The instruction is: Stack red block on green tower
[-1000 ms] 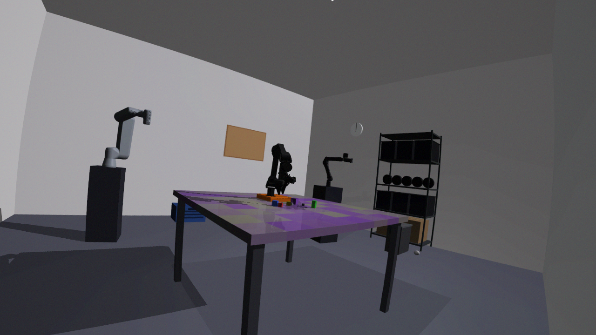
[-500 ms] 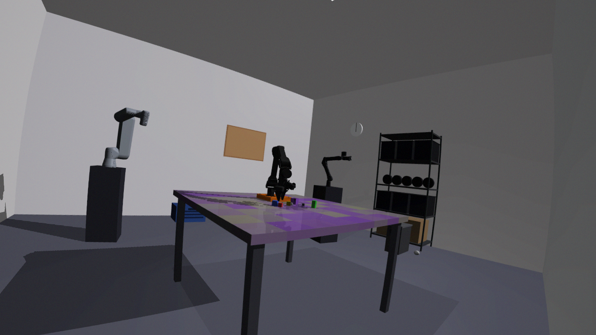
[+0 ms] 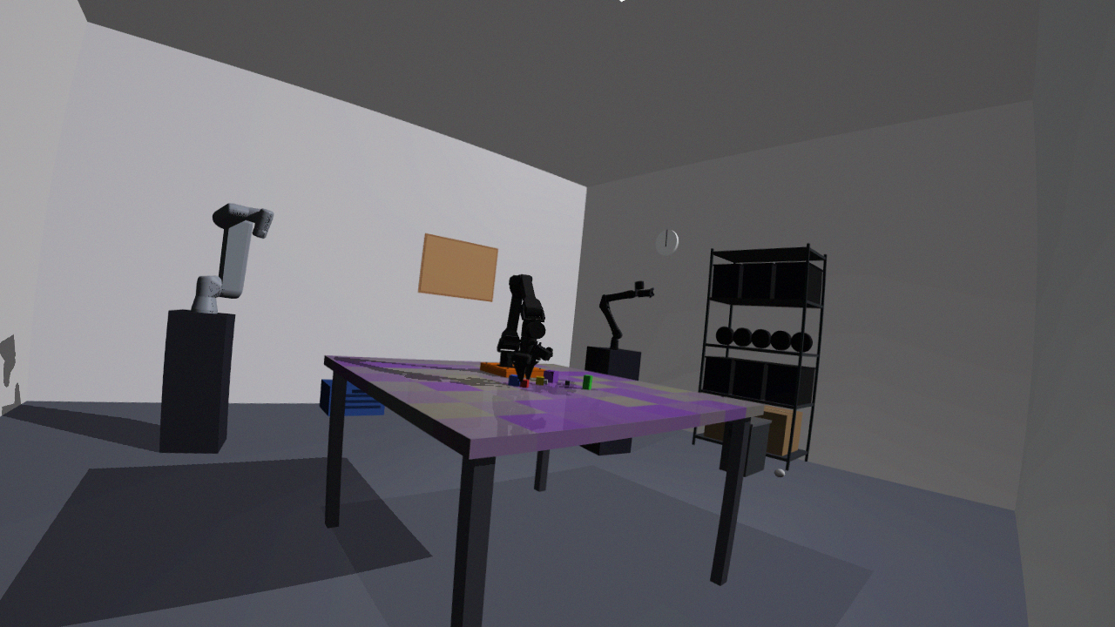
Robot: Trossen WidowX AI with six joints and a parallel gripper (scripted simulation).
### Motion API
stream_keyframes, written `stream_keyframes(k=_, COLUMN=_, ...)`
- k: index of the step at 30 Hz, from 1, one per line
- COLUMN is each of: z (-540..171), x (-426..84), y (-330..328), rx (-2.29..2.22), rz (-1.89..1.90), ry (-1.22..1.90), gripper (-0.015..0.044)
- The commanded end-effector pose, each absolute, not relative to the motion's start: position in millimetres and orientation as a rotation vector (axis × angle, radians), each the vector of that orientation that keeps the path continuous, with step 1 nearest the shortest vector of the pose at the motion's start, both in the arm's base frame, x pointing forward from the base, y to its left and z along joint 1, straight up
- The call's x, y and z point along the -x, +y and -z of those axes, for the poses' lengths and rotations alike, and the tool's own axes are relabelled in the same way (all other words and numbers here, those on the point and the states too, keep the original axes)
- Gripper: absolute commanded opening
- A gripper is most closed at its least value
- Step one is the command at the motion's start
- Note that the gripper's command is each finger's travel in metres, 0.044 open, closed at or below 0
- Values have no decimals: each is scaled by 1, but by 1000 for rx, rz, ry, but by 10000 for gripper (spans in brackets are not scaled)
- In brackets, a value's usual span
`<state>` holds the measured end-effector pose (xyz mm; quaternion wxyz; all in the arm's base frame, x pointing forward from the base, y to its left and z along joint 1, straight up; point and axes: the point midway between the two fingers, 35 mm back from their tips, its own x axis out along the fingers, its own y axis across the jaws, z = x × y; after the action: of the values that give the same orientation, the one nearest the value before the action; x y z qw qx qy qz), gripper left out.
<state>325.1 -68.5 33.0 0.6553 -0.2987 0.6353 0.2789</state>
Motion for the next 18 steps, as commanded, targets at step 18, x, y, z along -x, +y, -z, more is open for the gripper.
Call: stream_keyframes(k=18, z=-18, x=-325, y=-68, rx=675, rz=-638, ry=1442, gripper=440)
